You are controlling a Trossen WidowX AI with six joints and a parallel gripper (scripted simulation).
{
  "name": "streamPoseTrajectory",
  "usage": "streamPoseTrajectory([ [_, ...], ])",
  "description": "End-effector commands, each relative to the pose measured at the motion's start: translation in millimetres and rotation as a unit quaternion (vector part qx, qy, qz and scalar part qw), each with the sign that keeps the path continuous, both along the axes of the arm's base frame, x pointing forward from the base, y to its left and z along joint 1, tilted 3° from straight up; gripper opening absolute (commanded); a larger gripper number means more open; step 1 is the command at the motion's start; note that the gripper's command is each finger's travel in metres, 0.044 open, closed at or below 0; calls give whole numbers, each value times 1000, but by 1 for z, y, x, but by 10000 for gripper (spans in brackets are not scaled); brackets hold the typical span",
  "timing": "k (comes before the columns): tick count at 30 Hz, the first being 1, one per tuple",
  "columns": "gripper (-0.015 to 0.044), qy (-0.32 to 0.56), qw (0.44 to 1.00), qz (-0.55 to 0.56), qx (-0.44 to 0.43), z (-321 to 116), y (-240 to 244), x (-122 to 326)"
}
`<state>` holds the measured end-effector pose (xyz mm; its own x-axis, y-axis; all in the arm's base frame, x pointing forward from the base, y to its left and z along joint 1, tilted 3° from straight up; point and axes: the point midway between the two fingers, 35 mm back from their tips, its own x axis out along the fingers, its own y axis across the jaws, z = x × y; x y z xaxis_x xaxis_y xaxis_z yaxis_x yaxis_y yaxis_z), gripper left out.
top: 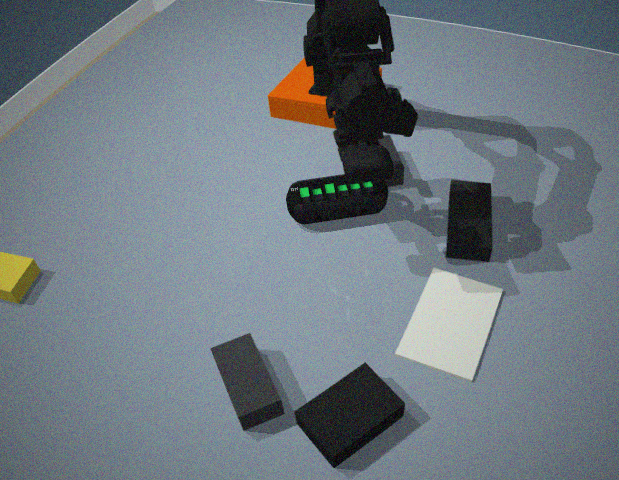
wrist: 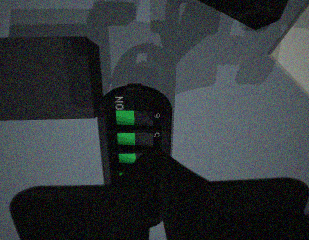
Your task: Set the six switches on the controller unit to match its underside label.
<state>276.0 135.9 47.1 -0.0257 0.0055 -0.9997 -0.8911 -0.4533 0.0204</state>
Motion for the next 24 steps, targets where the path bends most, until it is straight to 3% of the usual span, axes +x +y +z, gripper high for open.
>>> streamPoseTrajectory([
  [1,0,4,1000,2,-5,-10,-2,-2],
  [24,0,3,1000,3,-5,-33,-3,-4],
])
